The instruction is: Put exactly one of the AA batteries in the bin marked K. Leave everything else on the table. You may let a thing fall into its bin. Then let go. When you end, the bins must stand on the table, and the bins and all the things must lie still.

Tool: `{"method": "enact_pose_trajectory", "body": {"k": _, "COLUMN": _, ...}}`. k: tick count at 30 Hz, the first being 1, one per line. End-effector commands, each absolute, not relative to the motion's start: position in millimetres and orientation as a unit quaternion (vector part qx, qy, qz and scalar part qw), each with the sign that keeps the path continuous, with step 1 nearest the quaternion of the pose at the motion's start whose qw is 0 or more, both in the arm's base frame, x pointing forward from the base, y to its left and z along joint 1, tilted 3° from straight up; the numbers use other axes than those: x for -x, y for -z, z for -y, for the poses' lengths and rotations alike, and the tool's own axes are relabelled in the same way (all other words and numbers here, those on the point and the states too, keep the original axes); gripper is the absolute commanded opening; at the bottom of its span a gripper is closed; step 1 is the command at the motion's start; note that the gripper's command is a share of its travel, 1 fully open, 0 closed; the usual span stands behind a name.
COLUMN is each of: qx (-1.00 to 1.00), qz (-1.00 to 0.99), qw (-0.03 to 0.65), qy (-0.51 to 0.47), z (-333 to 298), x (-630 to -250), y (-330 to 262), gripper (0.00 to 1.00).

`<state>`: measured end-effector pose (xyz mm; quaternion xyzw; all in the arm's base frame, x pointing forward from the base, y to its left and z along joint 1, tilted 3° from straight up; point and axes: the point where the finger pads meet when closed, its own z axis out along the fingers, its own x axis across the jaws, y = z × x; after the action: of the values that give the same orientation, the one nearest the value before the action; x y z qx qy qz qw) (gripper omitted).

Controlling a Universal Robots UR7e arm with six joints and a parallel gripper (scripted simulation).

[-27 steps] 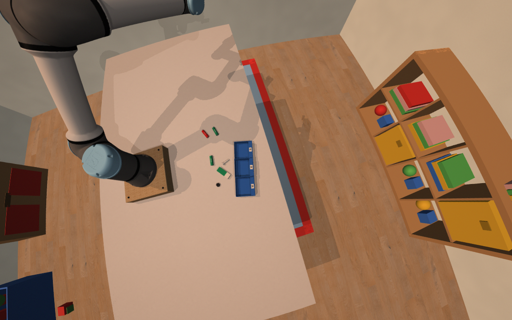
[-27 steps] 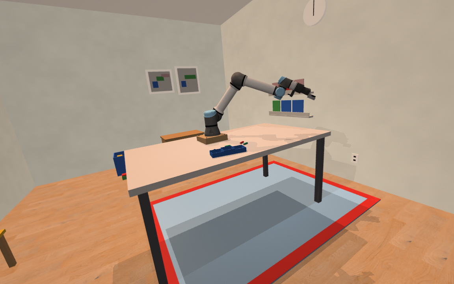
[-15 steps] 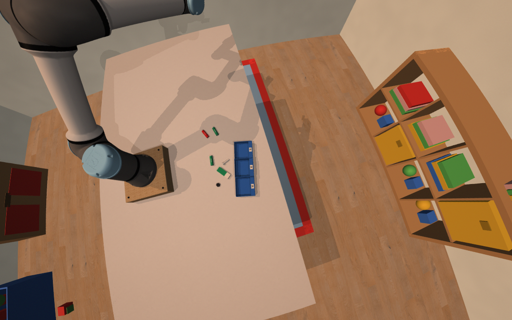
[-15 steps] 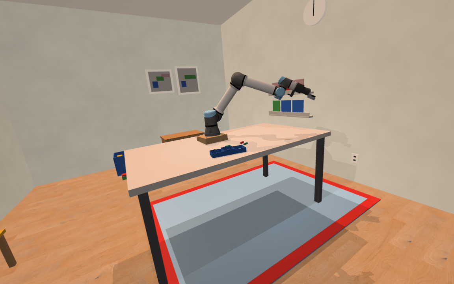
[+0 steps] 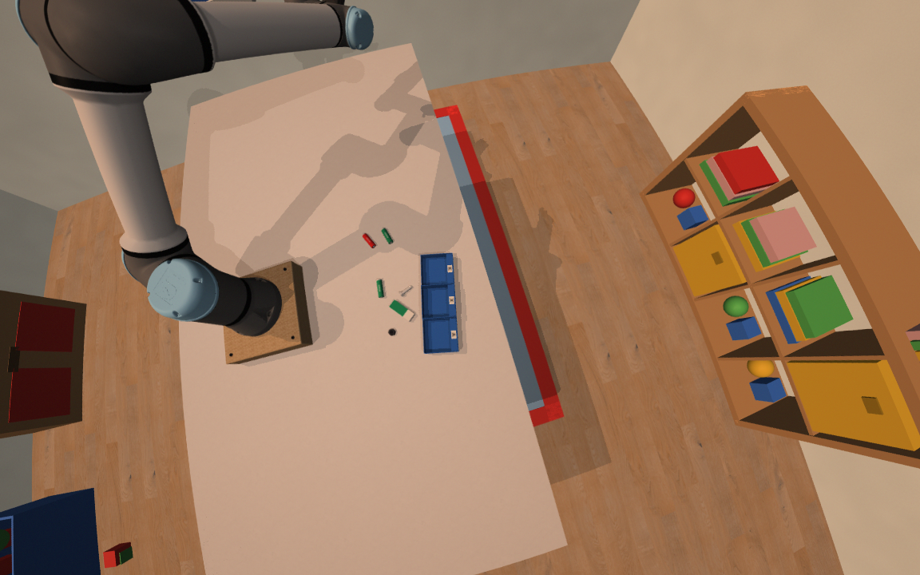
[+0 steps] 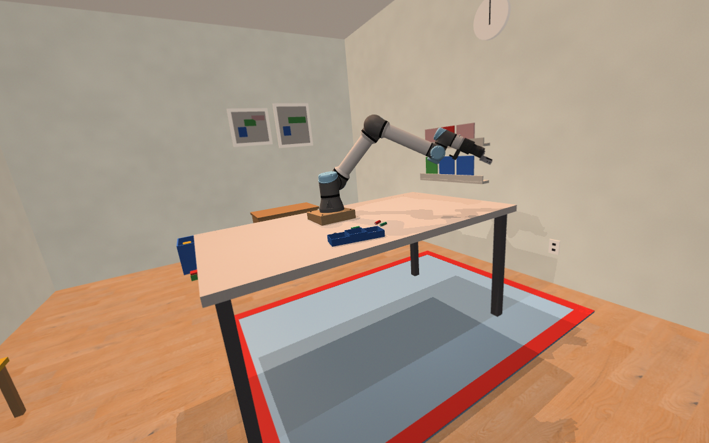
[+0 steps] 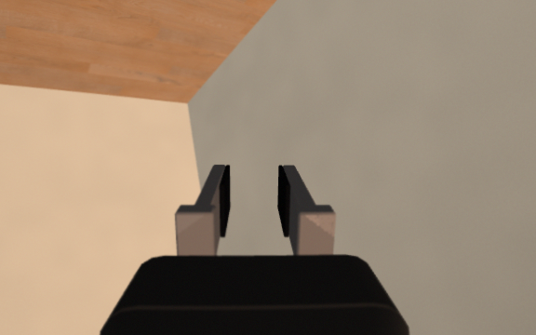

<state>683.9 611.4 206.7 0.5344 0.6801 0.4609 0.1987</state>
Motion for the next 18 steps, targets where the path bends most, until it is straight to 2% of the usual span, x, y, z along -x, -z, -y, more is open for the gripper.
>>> {"method": "enact_pose_trajectory", "body": {"k": 1, "qx": -0.534, "qz": -0.68, "qw": 0.199, "qy": -0.462, "z": -613, "x": -683, "y": -165, "gripper": 0.31}}
{"method": "enact_pose_trajectory", "body": {"k": 7, "qx": -0.534, "qz": -0.68, "qw": 0.199, "qy": -0.462, "z": -613, "x": -683, "y": -155, "gripper": 0.31}}
{"method": "enact_pose_trajectory", "body": {"k": 10, "qx": -0.554, "qz": -0.687, "qw": 0.212, "qy": -0.419, "z": -590, "x": -686, "y": -157, "gripper": 0.31}}
{"method": "enact_pose_trajectory", "body": {"k": 18, "qx": -0.554, "qz": -0.687, "qw": 0.212, "qy": -0.419, "z": -547, "x": -706, "y": -164, "gripper": 0.31}}
